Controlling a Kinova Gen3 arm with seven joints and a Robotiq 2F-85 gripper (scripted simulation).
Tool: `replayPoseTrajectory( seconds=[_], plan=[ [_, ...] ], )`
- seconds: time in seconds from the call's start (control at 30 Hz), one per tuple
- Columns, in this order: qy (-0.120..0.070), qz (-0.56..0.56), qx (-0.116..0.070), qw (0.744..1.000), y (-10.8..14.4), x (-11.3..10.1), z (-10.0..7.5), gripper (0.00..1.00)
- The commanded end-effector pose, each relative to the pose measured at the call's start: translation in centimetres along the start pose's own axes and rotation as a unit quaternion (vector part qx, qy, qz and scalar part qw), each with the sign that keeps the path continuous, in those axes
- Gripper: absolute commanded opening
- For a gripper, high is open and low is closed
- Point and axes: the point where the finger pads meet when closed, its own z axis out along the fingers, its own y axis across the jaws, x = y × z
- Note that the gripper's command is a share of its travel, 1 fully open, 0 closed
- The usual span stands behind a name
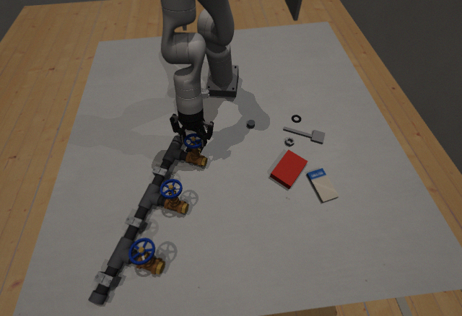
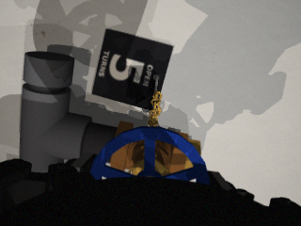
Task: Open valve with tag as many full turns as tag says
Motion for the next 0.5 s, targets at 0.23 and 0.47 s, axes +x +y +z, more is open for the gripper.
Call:
replayPoseTrajectory(
  seconds=[0.23,0.47],
  plan=[
    [-0.002,-0.018,0.004,1.000,0.01,-0.03,0.00,0.71],
    [-0.002,-0.018,0.004,1.000,0.01,-0.03,0.00,1.00]
  ],
)
